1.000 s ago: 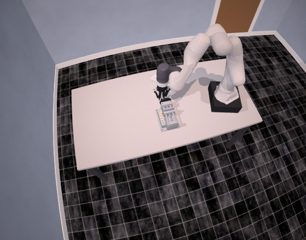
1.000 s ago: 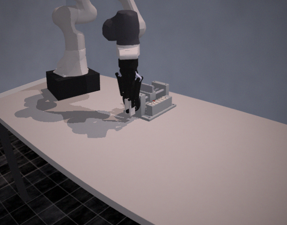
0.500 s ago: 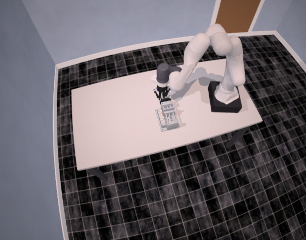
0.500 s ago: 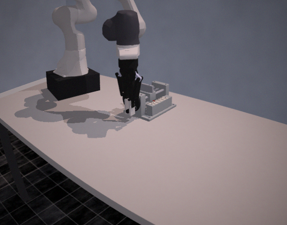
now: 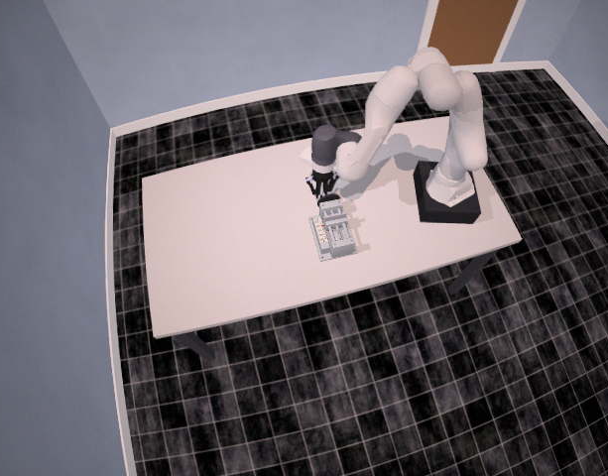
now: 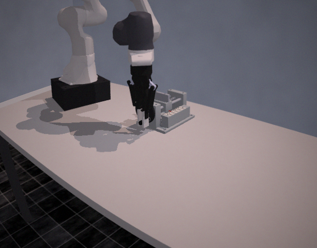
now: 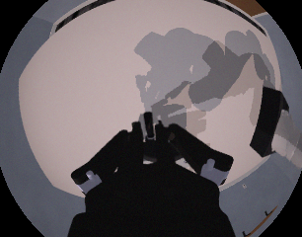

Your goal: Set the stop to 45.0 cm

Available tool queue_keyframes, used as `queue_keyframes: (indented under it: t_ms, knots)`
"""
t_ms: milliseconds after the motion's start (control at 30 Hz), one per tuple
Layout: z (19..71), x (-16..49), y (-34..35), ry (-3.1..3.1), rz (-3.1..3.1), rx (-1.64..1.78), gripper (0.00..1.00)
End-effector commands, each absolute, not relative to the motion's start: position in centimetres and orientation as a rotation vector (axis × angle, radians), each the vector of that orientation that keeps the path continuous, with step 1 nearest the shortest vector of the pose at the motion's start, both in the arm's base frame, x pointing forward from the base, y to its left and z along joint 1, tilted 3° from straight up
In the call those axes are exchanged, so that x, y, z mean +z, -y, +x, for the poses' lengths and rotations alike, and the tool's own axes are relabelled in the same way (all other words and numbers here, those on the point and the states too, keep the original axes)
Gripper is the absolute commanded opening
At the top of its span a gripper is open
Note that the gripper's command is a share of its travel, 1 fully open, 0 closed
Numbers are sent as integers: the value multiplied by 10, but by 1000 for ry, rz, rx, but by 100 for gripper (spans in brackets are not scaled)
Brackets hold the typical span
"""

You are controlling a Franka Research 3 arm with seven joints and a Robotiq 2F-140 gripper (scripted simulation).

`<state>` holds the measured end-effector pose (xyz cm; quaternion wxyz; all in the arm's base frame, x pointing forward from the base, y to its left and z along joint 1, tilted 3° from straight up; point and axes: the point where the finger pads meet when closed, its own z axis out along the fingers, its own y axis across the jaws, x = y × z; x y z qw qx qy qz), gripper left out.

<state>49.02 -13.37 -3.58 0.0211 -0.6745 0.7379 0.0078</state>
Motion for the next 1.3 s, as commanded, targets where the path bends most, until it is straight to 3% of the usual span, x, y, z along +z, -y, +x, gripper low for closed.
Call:
queue_keyframes:
  t_ms: [0, 1267]
  knots:
    - [487, -40, 133, -2286, -2096, 32, 4]
    - [466, -45, 131, -2286, -2096, 32, 4]
